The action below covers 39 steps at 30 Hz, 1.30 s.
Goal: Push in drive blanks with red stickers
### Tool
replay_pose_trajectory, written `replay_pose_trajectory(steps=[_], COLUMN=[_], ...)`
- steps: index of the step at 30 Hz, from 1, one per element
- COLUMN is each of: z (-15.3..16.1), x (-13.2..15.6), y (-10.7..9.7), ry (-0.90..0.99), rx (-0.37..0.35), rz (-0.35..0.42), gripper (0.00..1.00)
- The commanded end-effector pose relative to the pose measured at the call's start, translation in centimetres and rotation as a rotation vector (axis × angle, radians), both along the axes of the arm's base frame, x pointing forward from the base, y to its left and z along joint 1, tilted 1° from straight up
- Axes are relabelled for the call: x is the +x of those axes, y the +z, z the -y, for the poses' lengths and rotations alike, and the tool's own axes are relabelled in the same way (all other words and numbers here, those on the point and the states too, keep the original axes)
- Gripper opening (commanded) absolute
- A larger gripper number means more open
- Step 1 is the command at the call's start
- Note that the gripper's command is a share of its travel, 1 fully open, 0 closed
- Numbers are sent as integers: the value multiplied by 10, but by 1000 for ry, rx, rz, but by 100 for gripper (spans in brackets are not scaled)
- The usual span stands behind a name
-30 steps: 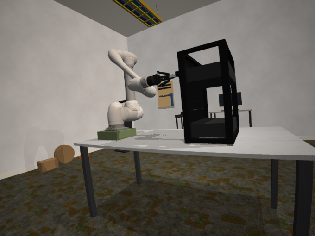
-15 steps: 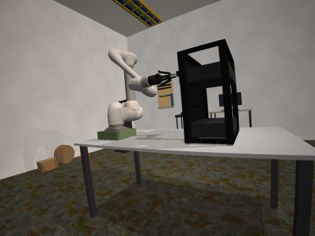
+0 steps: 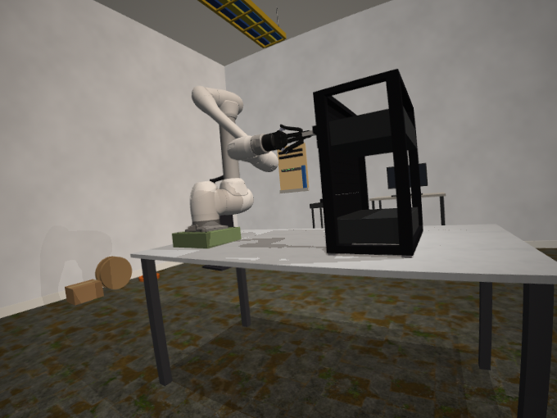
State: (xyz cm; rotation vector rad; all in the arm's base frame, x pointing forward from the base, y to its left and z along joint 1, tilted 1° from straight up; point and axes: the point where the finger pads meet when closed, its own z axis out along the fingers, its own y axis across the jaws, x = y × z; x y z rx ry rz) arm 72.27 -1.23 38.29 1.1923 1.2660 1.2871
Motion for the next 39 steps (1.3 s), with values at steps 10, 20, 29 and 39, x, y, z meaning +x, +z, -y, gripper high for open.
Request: replay_pose_trajectory(steps=[10, 20, 29, 39], z=[1, 0, 0, 0], x=[4, 7, 8, 10], y=[-1, -1, -1, -1], ry=[-3, -3, -3, -3], rx=[-2, -2, -2, -2], rz=[-1, -1, -1, -1], gripper=[0, 0, 0, 0])
